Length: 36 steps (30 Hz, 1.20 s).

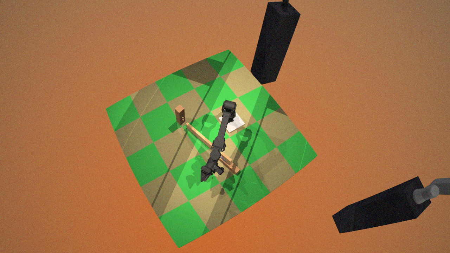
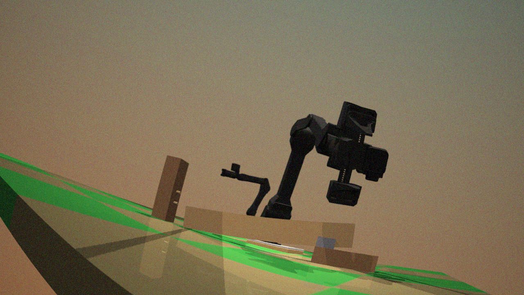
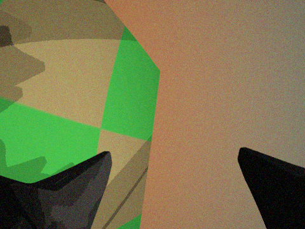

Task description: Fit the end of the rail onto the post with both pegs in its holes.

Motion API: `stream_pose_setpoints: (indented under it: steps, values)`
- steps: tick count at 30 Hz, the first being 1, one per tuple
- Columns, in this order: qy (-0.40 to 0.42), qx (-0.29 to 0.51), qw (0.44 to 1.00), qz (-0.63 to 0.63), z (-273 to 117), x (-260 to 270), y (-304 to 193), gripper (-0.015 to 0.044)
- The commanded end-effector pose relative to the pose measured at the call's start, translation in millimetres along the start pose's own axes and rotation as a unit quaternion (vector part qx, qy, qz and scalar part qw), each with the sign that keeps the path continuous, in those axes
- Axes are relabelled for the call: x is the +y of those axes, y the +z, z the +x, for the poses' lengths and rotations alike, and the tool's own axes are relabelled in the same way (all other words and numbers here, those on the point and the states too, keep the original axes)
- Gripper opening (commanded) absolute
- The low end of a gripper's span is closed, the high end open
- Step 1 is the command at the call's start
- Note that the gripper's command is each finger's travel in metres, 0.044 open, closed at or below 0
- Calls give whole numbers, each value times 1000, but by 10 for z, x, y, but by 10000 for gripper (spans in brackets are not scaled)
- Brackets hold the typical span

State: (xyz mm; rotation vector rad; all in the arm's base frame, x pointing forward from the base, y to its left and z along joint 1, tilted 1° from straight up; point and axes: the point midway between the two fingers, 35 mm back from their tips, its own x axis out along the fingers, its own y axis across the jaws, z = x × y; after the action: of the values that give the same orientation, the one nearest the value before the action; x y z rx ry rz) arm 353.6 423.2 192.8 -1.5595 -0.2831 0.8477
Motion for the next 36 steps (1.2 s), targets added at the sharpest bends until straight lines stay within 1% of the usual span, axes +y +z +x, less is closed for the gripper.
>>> stream_pose_setpoints:
  steps: [1,4,8,14,19,23,24,36]
  values:
    - [85,49,995,-23,-106,242,-670,440]
    - [152,81,985,-31,-256,454,-1137,440]
    - [242,113,963,-31,-565,747,-1687,440]
    - [379,138,915,-5,-1256,1195,-2331,440]
    - [483,134,864,41,-1974,1521,-2632,440]
    - [550,117,822,86,-2566,1714,-2709,440]
    - [559,113,816,93,-2652,1738,-2709,440]
    - [562,111,814,97,-2689,1790,-2719,440]
